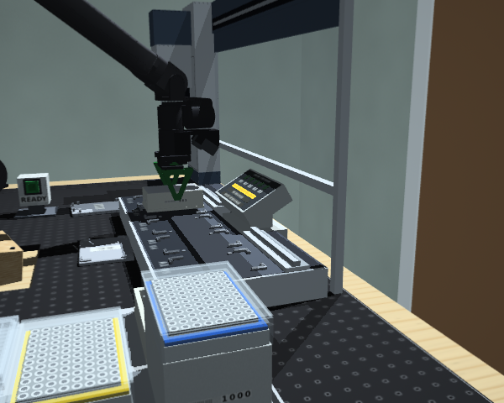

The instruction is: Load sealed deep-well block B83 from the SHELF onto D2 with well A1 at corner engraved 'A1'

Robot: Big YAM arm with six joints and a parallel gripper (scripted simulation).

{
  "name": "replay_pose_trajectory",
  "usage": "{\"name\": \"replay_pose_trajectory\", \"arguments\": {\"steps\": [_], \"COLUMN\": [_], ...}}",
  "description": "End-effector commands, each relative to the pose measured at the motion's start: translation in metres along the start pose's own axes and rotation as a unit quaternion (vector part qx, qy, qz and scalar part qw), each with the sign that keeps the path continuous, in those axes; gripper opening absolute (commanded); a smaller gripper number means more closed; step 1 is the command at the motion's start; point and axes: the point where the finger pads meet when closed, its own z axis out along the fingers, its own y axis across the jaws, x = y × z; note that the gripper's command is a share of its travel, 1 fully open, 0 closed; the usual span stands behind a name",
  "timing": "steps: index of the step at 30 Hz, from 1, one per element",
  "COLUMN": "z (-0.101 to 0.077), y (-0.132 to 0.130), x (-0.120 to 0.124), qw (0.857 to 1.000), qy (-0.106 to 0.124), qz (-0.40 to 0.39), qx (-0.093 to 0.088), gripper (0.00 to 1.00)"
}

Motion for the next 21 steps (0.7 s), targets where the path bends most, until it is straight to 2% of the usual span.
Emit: {"name": "replay_pose_trajectory", "arguments": {"steps": [1, 3, 4, 5, 21], "z": [-0.005, -0.023, -0.023, -0.014, -0.014], "y": [0.007, 0.011, 0.011, 0.005, 0.005], "x": [-0.006, -0.02, -0.02, -0.015, -0.015], "qw": [1.0, 0.999, 0.999, 1.0, 1.0], "qy": [-0.016, -0.04, -0.04, -0.024, -0.024], "qz": [0.001, 0.001, 0.001, 0.0, 0.0], "qx": [-0.006, -0.012, -0.012, -0.007, -0.007], "gripper": [0.0, 0.0, 0.0, 0.0, 0.0]}}
